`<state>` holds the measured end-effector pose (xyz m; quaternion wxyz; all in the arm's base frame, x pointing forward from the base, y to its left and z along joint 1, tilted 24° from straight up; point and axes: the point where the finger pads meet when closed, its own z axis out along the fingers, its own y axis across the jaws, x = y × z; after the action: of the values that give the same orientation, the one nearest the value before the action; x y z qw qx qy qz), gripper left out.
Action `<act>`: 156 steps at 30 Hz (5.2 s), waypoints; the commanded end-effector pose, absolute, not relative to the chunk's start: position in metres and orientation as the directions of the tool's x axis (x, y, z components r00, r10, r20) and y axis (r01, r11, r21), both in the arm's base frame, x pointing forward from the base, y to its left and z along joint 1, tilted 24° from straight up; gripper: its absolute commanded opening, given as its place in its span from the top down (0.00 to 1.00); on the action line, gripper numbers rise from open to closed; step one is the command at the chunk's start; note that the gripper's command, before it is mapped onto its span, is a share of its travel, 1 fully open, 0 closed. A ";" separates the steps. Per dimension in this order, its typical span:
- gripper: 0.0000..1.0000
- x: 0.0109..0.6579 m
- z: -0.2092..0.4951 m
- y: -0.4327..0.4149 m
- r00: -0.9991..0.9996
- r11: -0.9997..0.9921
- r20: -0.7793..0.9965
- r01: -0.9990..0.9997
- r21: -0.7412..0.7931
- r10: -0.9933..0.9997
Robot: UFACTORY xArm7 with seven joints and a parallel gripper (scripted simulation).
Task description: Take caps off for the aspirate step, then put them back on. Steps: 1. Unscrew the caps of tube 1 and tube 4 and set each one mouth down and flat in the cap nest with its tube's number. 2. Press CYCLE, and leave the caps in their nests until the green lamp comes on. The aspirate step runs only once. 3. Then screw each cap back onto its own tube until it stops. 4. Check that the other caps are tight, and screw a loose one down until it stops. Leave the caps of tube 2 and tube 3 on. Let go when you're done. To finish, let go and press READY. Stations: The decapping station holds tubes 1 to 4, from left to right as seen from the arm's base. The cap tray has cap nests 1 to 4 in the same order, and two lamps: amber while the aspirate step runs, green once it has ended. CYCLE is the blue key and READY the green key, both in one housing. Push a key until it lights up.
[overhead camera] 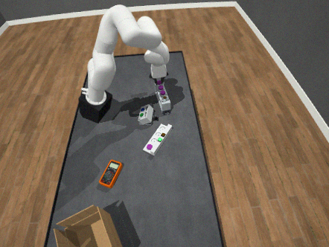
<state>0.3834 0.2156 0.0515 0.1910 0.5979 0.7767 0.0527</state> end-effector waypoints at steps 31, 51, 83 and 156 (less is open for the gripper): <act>0.54 0.384 0.053 0.218 -0.046 0.109 -0.177 0.924 0.367 0.983; 0.54 0.384 0.053 0.218 -0.643 0.730 -0.375 0.664 0.159 0.667; 1.00 0.384 0.053 0.218 -0.787 0.872 -0.403 0.486 0.062 0.467; 0.54 0.383 0.053 0.218 -0.016 0.077 -0.165 0.925 0.373 0.986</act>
<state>0.3826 0.2156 0.0514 0.1911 0.7396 0.6372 0.1024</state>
